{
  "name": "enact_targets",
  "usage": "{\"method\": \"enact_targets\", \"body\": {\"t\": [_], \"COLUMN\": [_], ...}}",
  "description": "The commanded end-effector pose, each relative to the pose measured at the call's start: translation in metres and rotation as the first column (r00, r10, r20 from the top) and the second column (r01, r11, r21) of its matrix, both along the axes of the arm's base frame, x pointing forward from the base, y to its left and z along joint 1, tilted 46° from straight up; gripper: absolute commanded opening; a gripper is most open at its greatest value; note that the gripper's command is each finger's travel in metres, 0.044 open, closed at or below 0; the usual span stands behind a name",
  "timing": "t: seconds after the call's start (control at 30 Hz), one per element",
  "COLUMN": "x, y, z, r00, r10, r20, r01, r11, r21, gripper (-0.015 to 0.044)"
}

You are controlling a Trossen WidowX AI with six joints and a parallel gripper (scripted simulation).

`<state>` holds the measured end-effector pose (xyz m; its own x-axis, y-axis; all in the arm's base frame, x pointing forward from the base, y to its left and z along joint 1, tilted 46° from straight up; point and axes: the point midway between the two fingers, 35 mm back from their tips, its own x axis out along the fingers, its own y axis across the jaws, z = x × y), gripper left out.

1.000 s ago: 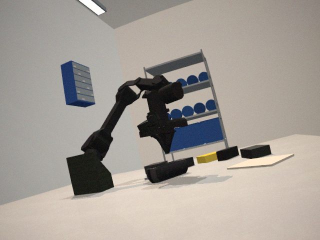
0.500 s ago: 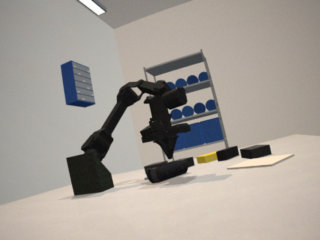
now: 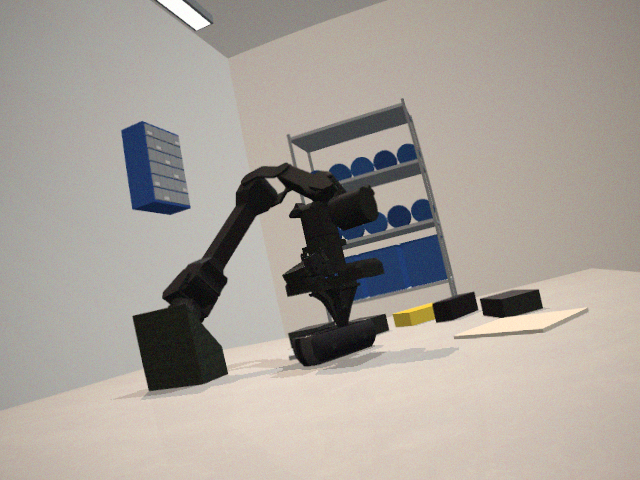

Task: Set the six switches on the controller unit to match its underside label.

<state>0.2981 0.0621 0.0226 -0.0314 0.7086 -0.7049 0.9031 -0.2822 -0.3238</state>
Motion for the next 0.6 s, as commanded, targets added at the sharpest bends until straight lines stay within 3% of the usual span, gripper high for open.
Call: {"method": "enact_targets", "body": {"t": [0.0, 0.4, 0.57], "x": [-0.002, -0.002, 0.0], "y": [0.002, 0.002, -0.028], "z": [-0.002, -0.002, 0.027], "r00": [1.0, 1.0, 1.0], "r10": [-0.003, -0.003, -0.003], "r20": [-0.008, -0.008, -0.008], "r01": [0.003, 0.003, 0.003], "r11": [1.0, 1.0, 1.0], "r21": [0.005, 0.005, 0.003], "gripper": [0.0, 0.0, 0.0]}}
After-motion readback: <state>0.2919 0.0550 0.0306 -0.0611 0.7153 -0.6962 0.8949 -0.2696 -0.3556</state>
